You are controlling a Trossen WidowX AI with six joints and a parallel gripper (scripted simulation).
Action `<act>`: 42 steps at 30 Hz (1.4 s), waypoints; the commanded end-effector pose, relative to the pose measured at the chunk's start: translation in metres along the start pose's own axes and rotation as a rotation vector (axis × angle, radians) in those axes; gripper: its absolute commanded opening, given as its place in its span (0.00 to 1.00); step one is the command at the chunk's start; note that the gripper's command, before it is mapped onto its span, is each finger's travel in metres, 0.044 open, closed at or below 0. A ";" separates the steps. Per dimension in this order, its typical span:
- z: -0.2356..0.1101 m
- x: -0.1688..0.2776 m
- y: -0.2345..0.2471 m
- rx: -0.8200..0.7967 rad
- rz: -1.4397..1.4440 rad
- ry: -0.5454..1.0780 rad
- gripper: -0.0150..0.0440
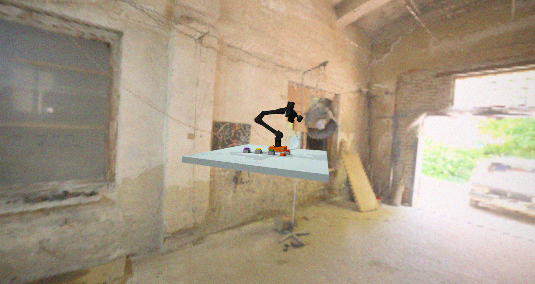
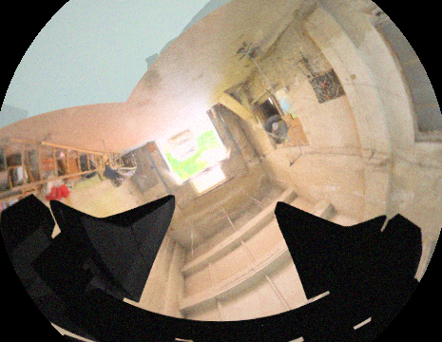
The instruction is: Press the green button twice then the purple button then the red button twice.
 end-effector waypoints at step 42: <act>-0.319 -0.107 0.111 -0.926 2.420 3.405 0.93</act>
Point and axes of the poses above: the point midway between the two fingers, 35 mm back from their tips, its own z axis out along the fingers, its own y axis across the jaws, x = y × z, the point moved 8 cm from there along -z, back along the fingers, and after that the axes turned 14 degrees about -z, right-handed, at the moved point
